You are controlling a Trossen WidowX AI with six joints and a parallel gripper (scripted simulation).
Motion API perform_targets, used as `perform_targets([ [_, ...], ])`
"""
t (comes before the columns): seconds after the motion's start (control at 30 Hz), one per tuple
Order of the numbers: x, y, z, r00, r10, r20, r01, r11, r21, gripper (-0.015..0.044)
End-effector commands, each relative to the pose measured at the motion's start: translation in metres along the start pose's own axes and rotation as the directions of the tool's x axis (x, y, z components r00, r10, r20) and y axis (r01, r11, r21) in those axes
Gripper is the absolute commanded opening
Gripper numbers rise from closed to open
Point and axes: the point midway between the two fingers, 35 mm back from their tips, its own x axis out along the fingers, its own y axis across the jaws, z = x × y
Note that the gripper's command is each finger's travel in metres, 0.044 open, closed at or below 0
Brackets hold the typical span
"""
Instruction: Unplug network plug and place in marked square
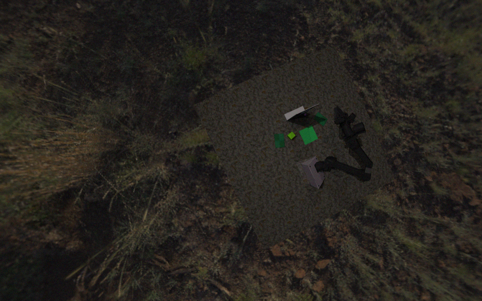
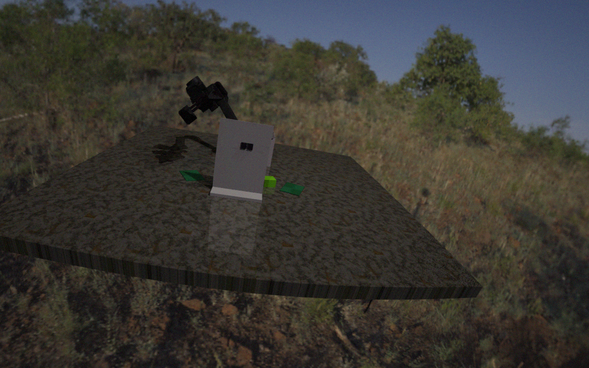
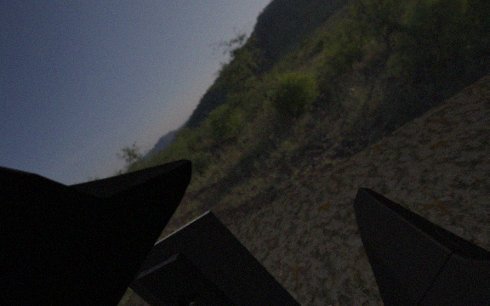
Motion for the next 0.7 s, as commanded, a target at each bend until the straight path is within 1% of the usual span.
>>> perform_targets([
  [0.0,0.000,0.000,0.000,1.000,0.000,0.000,0.000,1.000,0.002,0.0374],
  [0.1,-0.001,0.002,-0.007,1.000,0.007,-0.008,-0.006,1.000,0.027,0.0295],
  [0.27,-0.006,0.009,-0.031,0.999,0.030,-0.035,-0.025,0.992,0.124,0.0164],
  [0.3,-0.007,0.011,-0.037,0.999,0.035,-0.041,-0.028,0.989,0.145,0.0156],
  [0.67,-0.023,0.026,-0.093,0.991,0.083,-0.103,-0.039,0.928,0.369,0.0156],
])
